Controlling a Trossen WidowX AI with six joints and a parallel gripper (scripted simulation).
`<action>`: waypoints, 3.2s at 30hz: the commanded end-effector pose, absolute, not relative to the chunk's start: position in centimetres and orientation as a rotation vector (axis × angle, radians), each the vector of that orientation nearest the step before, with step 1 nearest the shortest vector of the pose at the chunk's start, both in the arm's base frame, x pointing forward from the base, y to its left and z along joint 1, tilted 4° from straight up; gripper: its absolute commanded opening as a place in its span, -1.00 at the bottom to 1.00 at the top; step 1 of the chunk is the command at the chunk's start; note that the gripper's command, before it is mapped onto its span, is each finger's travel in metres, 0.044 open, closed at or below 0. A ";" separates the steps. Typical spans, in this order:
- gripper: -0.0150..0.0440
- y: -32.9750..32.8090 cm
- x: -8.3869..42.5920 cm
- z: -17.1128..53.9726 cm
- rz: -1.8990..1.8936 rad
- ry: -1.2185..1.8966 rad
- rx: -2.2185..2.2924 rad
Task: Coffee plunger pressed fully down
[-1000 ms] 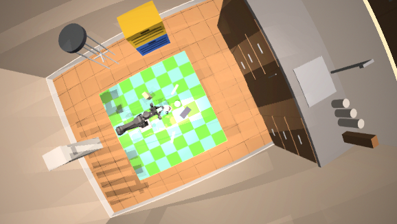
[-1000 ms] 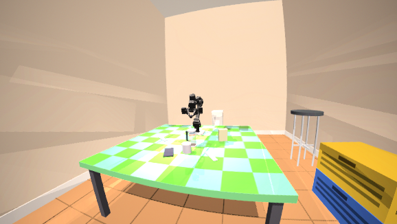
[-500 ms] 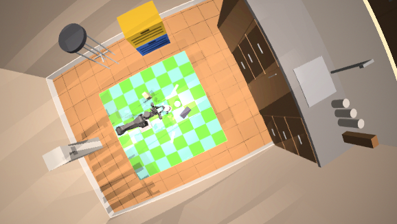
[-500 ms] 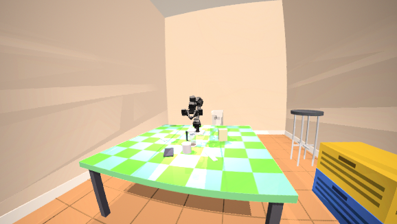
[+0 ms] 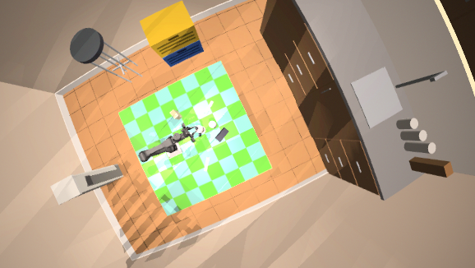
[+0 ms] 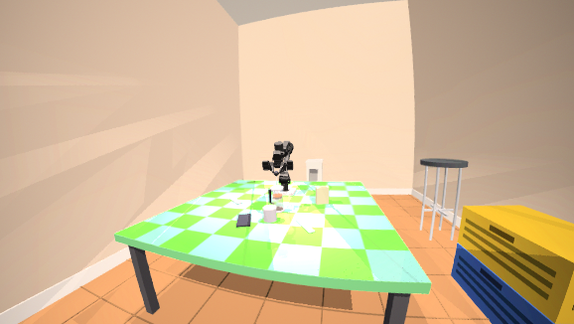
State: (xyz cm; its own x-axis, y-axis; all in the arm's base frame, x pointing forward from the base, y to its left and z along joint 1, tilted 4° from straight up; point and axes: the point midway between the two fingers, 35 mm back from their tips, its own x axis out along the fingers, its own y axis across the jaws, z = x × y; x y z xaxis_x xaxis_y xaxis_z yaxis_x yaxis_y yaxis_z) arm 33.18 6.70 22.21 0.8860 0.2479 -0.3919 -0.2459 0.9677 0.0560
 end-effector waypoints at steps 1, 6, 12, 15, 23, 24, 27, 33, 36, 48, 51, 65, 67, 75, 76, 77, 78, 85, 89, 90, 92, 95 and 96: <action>-0.07 6.8 33.0 18.2 0.254 0.506 0.005; -0.07 6.9 33.1 17.4 0.254 0.506 0.005; -0.07 7.1 33.4 16.6 0.254 0.505 0.005; -0.07 7.2 33.6 16.5 0.254 0.505 0.005; -0.07 7.3 34.1 16.6 0.254 0.505 0.005; -0.07 7.4 34.1 16.6 0.254 0.505 0.005; -0.07 7.4 34.2 16.7 0.254 0.505 0.005; -0.07 7.4 34.3 16.7 0.254 0.505 0.005; -0.07 7.4 34.4 16.8 0.254 0.505 0.005; -0.07 7.4 34.5 16.8 0.254 0.505 0.005; -0.07 7.4 34.6 16.8 0.254 0.504 0.005; -0.07 7.4 34.7 16.9 0.254 0.504 0.005; -0.07 7.4 34.7 16.9 0.254 0.504 0.005; -0.07 7.4 34.8 17.0 0.254 0.504 0.005; -0.07 7.4 34.8 17.0 0.254 0.504 0.005; -0.07 7.4 34.8 17.0 0.254 0.504 0.005; -0.07 7.4 34.8 17.0 0.254 0.504 0.005; -0.07 7.4 34.9 17.0 0.254 0.504 0.005; -0.07 7.4 34.9 17.1 0.254 0.504 0.005; -0.07 7.4 34.9 17.1 0.254 0.504 0.005; -0.07 7.5 35.0 17.0 0.254 0.504 0.005; -0.07 7.4 35.0 17.1 0.254 0.504 0.005; -0.07 7.5 35.0 17.1 0.254 0.504 0.005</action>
